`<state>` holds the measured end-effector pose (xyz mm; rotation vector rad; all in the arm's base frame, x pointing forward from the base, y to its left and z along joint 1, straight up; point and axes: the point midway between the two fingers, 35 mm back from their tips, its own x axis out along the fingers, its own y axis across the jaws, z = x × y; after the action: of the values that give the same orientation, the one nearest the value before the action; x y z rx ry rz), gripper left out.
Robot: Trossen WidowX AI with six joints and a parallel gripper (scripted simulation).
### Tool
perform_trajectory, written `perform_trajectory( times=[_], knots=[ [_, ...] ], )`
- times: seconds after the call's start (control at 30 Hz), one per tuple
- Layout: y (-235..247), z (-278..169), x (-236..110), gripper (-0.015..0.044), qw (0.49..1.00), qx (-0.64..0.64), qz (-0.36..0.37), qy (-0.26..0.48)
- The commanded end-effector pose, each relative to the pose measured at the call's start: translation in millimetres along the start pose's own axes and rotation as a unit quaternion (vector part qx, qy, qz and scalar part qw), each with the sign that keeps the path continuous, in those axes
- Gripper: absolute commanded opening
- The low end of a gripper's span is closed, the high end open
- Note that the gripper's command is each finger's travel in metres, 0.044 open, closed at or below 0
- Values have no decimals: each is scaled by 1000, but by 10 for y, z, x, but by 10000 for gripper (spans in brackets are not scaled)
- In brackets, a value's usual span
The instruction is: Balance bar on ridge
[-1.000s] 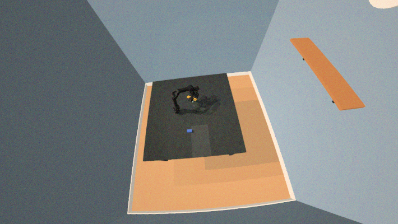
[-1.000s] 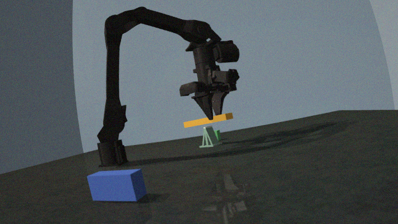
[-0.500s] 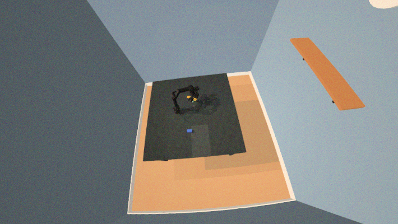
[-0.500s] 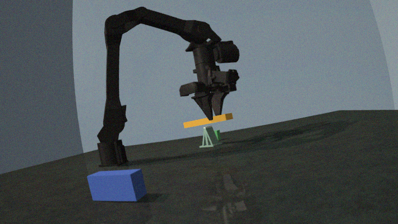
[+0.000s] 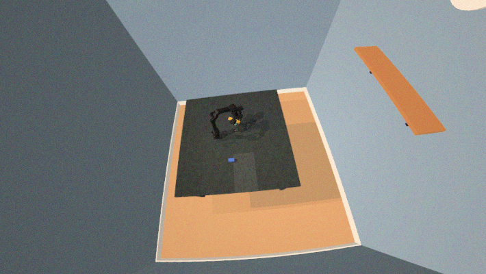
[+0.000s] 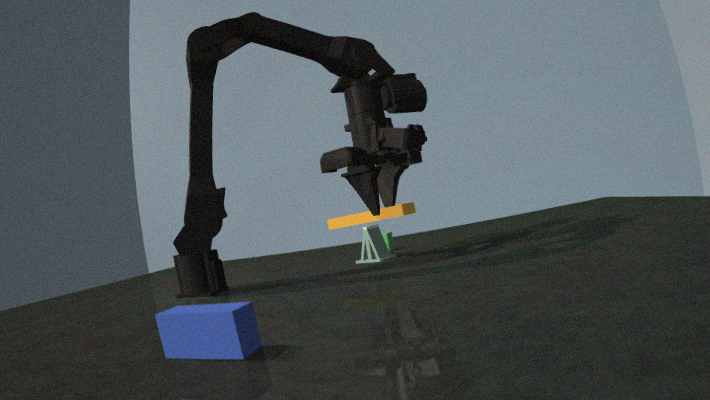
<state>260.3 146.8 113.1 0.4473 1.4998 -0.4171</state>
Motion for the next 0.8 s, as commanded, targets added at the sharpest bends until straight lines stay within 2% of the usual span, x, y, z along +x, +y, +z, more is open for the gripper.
perform_trajectory(
  times=[0.0, 0.77],
  knots=[
    [-2, -11, 14, 0, 1000, -2, 0, 3],
    [-2, -12, 34, 0, 1000, -2, 0, 3]
  ],
)
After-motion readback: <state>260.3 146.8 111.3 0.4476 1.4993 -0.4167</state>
